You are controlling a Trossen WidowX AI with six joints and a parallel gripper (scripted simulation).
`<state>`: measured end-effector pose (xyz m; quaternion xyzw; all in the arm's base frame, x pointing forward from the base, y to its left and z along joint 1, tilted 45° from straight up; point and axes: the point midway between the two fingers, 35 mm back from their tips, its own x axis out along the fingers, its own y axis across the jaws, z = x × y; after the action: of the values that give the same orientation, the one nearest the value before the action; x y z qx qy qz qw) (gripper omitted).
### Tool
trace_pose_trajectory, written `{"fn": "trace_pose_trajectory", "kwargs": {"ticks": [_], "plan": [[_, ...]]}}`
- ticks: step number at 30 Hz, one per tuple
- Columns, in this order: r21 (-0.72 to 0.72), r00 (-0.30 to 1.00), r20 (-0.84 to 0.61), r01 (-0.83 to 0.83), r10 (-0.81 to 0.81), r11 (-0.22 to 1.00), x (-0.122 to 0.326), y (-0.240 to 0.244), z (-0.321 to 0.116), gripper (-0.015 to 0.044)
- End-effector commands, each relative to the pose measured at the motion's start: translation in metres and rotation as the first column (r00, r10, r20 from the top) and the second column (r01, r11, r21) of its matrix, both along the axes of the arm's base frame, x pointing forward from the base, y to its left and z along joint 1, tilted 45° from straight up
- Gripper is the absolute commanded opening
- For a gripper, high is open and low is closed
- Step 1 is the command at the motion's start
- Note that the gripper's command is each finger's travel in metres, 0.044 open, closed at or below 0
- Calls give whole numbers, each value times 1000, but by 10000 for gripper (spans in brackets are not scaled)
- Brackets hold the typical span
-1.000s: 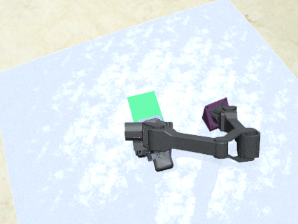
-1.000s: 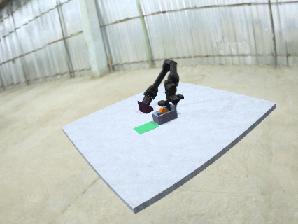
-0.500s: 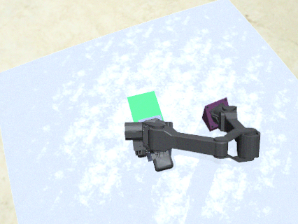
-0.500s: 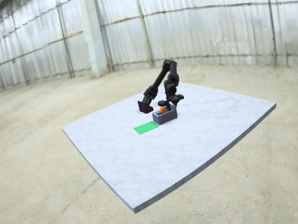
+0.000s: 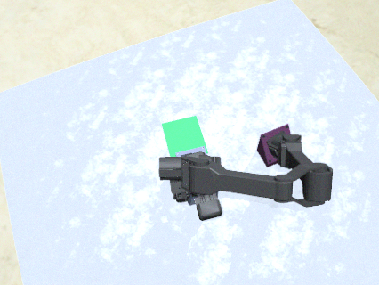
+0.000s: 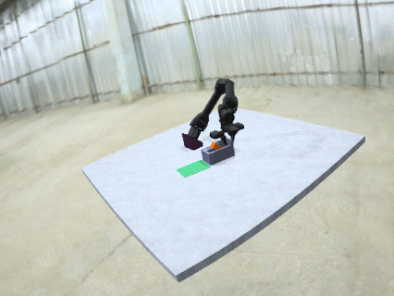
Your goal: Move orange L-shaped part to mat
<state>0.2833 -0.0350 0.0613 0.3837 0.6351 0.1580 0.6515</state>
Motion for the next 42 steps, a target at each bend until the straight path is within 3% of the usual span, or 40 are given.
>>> {"fn": "trace_pose_trajectory", "kwargs": {"ticks": [1,10,39,42], "plan": [[-12,1000,13,-2,3,1000,1,-7,7,180],[-14,1000,10,-3,3,1000,-15,-73,61,180],[-18,1000,19,9,-9,1000,-14,-71,60,180],[-34,996,75,-50,52,998,-15,-74,58,259]]}}
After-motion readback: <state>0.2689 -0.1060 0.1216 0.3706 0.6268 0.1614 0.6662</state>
